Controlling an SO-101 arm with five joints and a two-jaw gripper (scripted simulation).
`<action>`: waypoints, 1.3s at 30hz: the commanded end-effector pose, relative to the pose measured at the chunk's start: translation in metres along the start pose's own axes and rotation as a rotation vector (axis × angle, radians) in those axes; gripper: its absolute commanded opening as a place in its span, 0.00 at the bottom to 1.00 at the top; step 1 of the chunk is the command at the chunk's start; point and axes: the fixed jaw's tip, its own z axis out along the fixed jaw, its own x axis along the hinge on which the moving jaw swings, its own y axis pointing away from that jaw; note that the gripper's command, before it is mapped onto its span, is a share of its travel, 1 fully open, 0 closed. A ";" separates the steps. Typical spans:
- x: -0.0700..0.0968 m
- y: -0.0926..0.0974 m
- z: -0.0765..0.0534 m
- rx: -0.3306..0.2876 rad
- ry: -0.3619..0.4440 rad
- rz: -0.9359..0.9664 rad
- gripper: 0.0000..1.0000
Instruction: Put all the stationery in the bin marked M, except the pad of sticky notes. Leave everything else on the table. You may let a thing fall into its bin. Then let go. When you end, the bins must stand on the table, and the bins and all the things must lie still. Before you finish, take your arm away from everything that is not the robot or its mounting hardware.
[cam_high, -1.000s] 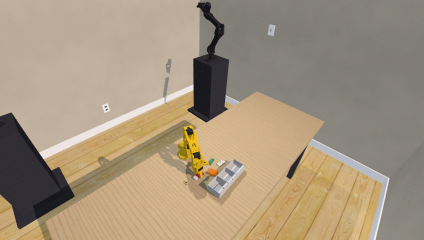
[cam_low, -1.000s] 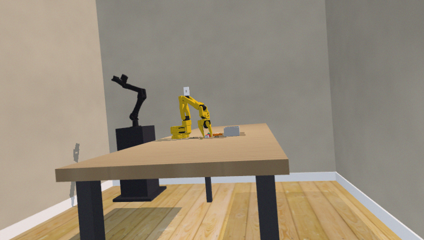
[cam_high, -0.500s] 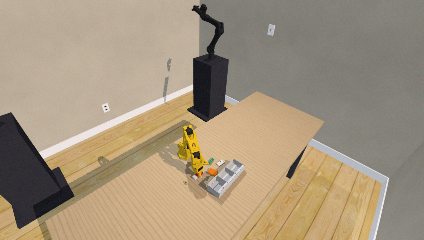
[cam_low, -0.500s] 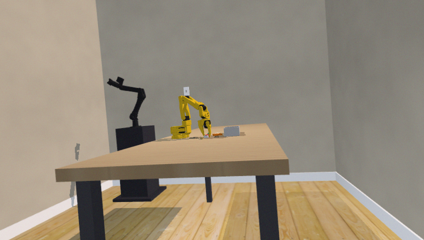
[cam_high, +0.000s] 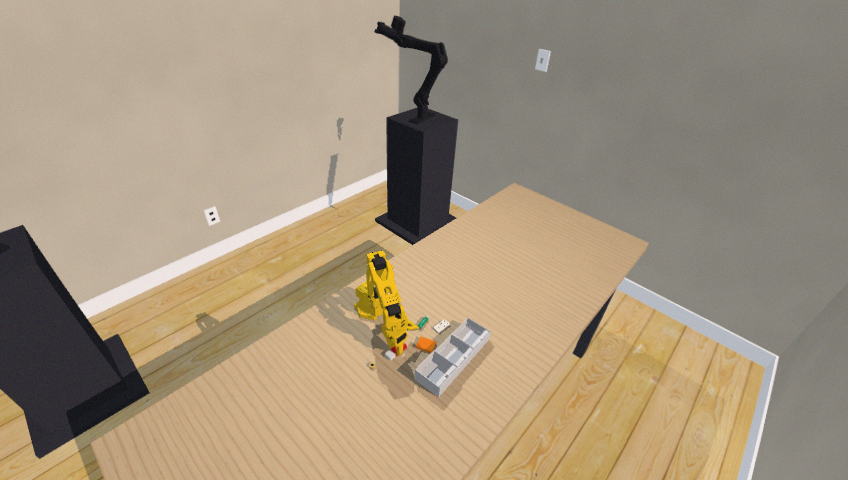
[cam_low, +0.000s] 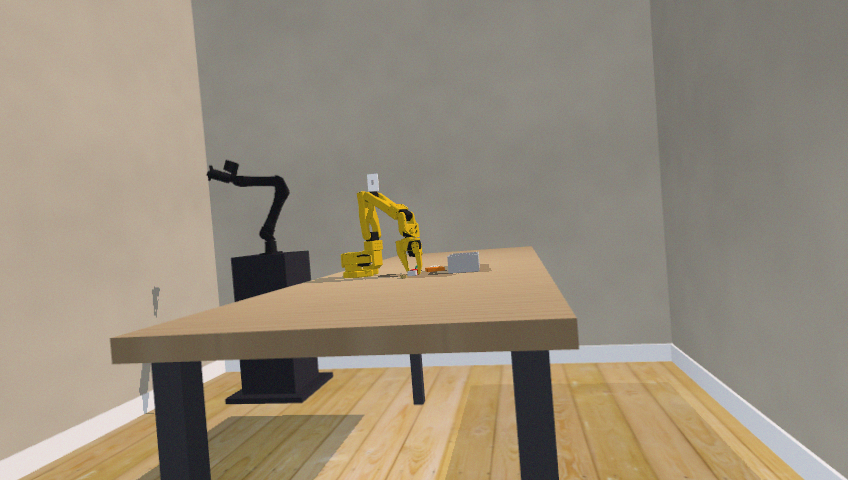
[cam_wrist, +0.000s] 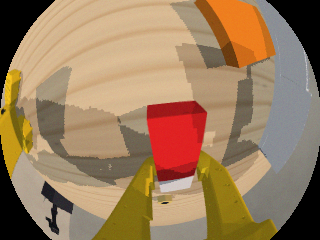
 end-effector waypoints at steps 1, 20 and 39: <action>0.001 0.001 0.001 -0.005 0.000 0.002 0.00; 0.002 -0.001 -0.046 -0.005 0.000 0.002 0.00; 0.004 -0.027 -0.070 0.047 0.025 -0.250 0.00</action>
